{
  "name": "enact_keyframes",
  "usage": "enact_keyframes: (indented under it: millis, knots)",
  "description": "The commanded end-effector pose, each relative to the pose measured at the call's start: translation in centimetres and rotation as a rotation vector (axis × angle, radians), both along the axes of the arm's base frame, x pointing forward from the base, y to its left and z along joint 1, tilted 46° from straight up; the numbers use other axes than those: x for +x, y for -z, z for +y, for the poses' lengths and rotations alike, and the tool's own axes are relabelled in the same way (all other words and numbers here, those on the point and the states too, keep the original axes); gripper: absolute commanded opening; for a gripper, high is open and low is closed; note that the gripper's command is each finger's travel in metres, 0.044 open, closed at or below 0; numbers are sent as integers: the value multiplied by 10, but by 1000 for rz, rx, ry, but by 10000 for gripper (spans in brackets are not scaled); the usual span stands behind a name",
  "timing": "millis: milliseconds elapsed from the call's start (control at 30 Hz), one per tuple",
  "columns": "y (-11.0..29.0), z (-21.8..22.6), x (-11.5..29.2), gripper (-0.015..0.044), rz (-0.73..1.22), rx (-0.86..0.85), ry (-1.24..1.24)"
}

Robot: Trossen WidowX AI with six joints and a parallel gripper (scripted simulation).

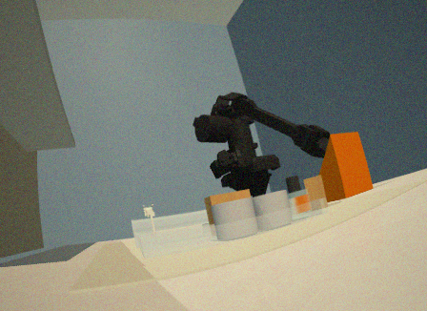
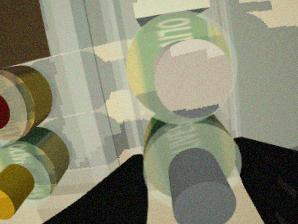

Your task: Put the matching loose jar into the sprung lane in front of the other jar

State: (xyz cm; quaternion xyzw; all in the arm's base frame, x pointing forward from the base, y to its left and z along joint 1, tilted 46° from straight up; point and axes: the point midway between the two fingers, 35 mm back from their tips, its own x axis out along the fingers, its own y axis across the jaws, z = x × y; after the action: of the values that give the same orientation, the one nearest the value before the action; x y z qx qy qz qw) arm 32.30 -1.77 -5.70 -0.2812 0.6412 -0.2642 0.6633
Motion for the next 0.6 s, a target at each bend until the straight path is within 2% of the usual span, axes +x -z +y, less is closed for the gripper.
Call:
enact_keyframes:
  millis: [0, 133, 567]
  knots:
    - [0, 0, 0, 184, -4, 0, 4]
    - [0, 0, 0, 278, -4, 0, 4]
    - [-14, 14, -1, 278, -4, 1, 4]
